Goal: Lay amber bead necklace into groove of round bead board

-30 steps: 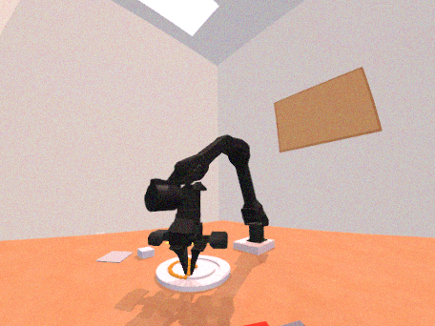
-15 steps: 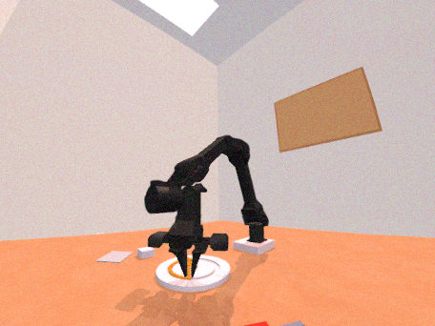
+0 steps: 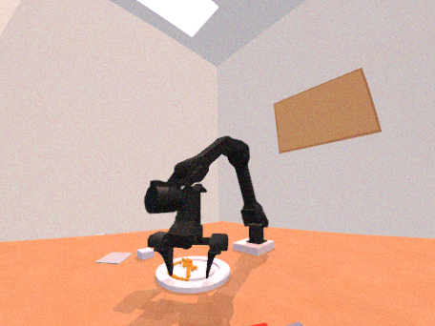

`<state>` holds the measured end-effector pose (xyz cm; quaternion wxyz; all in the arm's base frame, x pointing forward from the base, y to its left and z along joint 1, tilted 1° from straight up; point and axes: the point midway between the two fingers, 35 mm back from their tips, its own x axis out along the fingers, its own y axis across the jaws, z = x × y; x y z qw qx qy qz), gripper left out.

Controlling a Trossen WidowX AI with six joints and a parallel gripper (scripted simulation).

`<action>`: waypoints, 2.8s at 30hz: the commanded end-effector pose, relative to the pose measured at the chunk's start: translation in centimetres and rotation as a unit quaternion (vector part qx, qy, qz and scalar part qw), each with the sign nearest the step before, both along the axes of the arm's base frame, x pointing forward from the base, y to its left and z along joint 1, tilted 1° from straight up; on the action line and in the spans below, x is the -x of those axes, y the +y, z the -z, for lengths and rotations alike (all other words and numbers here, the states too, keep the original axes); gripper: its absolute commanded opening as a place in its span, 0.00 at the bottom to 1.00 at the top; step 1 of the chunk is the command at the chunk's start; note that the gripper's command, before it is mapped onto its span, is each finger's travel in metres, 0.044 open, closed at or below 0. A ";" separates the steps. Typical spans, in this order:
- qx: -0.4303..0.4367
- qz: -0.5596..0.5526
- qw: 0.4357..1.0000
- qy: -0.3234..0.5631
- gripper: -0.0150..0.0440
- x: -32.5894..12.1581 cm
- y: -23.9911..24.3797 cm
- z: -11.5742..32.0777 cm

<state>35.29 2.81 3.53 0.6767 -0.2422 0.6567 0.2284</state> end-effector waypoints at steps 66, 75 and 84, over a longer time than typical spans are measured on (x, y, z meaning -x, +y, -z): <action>0.005 -0.150 0.989 0.001 0.46 1.2 -2.0 0.0; 0.006 -0.148 0.989 0.003 0.32 1.3 -2.0 0.3; 0.006 -0.148 0.989 0.003 0.25 1.3 -2.0 0.3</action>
